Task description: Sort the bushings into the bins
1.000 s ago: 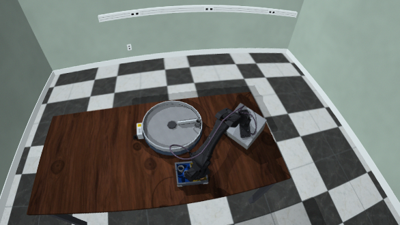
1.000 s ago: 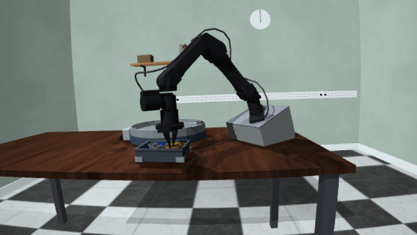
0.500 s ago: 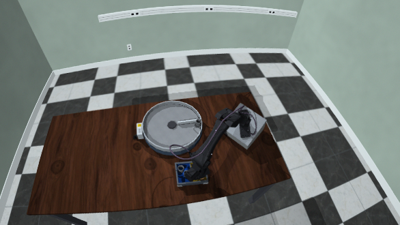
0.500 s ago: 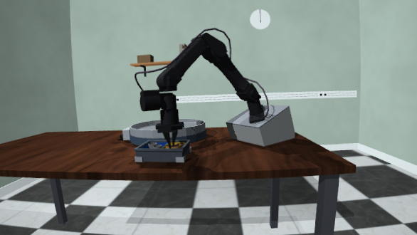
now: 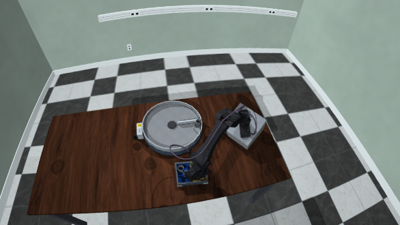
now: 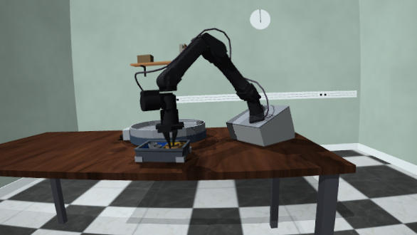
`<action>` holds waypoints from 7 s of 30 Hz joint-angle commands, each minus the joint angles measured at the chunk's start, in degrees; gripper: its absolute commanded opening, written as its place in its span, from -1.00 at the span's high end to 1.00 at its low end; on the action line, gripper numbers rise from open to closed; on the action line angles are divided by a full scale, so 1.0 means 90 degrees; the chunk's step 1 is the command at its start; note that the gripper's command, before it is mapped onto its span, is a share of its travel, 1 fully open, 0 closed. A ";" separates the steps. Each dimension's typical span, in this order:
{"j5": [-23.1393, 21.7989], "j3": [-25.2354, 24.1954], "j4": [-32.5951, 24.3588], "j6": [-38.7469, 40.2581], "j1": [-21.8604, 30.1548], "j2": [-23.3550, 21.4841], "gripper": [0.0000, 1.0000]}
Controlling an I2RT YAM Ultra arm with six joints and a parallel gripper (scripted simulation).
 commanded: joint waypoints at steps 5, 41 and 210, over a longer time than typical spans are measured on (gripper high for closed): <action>0.0020 0.0105 0.0050 -0.0011 0.0021 -0.0095 1.00; 0.0029 -0.0007 0.0141 0.0011 0.0051 -0.0015 1.00; 0.0027 0.0129 0.0041 0.0007 0.0009 -0.0106 0.70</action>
